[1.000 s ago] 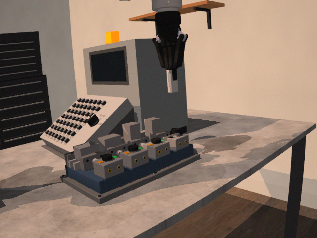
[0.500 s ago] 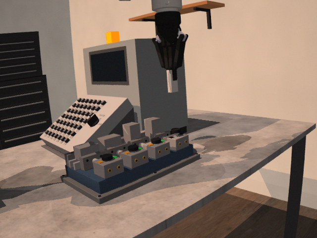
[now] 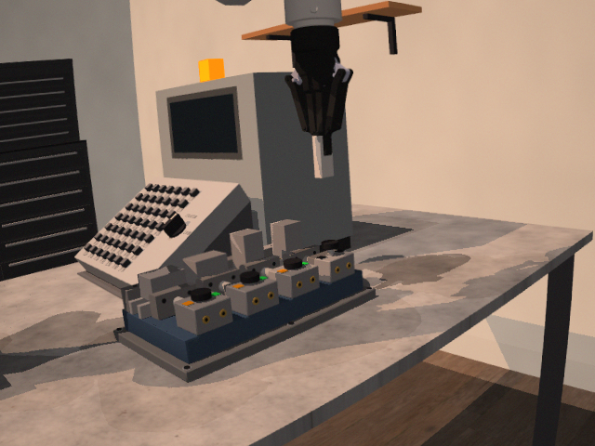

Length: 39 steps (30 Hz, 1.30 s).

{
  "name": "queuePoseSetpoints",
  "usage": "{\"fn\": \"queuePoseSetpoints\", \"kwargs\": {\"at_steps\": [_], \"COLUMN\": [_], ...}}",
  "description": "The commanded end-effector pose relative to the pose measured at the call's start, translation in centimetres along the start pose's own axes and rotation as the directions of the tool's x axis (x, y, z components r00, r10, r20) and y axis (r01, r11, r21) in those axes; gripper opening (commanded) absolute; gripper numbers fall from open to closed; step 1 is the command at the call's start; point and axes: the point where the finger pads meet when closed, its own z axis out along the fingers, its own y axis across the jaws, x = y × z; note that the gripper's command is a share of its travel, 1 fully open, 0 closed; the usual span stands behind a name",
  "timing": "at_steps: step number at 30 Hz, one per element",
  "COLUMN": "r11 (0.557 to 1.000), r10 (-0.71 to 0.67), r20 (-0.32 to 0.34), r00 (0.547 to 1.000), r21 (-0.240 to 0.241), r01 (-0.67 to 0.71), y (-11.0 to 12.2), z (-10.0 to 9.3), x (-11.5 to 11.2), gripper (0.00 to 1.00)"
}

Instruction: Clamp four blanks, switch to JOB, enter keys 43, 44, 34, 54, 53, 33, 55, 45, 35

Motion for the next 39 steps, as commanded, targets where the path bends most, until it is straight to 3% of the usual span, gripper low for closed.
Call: {"fn": "queuePoseSetpoints", "kwargs": {"at_steps": [1,11,26,39], "r11": [1.000,1.000,1.000,1.000], "r10": [-0.007,-0.007,-0.007,-0.007], "r20": [-0.002,-0.002,-0.002,-0.002], "r00": [1.000,1.000,1.000,1.000], "r21": [-0.002,-0.002,-0.002,-0.002], "r01": [0.007,0.007,0.007,0.007], "y": [0.0,0.0,0.0,0.1], "z": [0.8,3.1,8.2,10.0], "x": [0.1,0.2,0.2,0.3], "gripper": [0.00,0.00,0.00,0.00]}}
